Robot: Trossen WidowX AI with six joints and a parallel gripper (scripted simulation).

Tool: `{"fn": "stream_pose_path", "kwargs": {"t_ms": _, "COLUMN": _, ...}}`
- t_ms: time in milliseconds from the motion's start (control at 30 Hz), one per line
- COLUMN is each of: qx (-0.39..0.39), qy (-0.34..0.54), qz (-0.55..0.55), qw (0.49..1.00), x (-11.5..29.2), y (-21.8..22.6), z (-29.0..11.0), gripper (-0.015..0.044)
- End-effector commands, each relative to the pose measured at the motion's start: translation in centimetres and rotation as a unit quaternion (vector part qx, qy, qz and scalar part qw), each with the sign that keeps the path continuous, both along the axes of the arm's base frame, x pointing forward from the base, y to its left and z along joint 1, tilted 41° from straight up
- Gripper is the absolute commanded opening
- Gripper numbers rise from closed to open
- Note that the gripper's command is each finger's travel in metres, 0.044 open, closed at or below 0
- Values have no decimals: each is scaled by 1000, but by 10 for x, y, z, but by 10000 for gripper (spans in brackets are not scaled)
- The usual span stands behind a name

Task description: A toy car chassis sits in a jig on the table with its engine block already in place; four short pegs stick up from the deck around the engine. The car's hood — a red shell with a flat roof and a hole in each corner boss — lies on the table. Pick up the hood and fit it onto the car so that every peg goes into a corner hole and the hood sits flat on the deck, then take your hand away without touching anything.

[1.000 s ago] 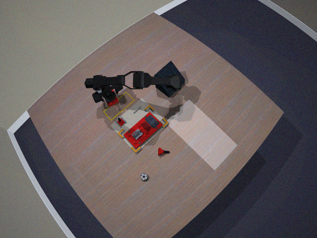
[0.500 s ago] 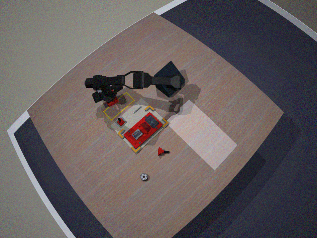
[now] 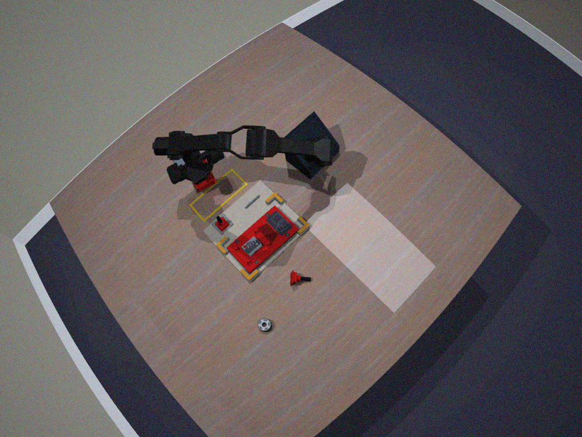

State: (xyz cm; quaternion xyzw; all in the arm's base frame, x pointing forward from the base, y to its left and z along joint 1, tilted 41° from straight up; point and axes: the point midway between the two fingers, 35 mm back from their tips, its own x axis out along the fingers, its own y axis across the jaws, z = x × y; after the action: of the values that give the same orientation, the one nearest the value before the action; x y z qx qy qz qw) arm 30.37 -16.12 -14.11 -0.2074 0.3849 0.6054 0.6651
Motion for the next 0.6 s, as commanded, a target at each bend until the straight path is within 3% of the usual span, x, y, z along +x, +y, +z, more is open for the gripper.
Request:
{"fn": "stream_pose_path", "kwargs": {"t_ms": 0, "qx": -4, "qy": -4, "qz": 2, "qw": 1000, "x": 2, "y": -10, "z": 12, "gripper": 0}}
{"fn": "stream_pose_path", "kwargs": {"t_ms": 567, "qx": -5, "qy": -4, "qz": 2, "qw": 1000, "x": 3, "y": -43, "z": 51, "gripper": 0}}
